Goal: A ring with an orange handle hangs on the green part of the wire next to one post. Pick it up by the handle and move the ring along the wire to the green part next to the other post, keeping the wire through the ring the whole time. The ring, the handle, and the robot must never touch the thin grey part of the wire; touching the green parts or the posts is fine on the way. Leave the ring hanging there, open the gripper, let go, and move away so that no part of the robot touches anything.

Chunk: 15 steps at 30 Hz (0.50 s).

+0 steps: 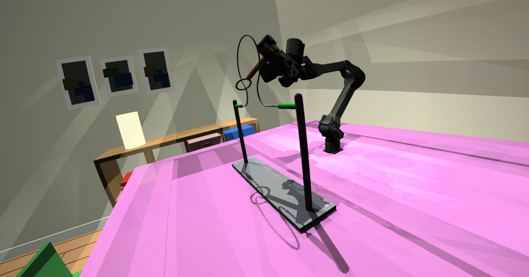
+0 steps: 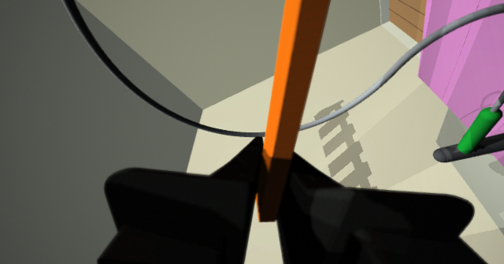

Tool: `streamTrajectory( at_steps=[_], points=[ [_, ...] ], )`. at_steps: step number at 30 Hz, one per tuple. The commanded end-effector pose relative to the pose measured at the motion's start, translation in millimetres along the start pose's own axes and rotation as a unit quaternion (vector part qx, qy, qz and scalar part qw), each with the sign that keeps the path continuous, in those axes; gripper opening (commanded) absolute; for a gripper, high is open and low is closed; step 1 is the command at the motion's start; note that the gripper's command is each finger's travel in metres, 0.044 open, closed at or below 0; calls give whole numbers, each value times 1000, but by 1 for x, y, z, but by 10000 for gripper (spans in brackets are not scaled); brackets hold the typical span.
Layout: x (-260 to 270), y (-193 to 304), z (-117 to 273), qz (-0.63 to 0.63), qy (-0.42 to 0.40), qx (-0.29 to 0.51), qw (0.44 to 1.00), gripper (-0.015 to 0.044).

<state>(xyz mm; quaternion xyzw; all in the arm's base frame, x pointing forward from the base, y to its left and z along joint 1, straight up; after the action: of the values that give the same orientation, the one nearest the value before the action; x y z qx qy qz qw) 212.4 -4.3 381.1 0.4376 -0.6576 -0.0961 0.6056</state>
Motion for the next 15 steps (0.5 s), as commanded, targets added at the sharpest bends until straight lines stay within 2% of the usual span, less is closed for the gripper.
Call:
streamTrajectory(
  at_steps=[1,15],
  points=[
    [5,1,0,-3,4,1,1000,-150],
    [11,3,0,45,38,-9,998,-150]
  ],
)
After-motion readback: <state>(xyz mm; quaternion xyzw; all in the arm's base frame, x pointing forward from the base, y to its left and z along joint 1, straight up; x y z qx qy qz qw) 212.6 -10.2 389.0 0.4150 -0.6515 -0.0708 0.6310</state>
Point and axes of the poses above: the point midway between the two fingers, 35 mm back from their tips, its own z axis back along the fingers, its own x axis across the jaws, y = z × x, the point moved 8 cm from there along z, back along the fingers, and after that the axes turned 10 degrees about -z, right-handed, at the moved point
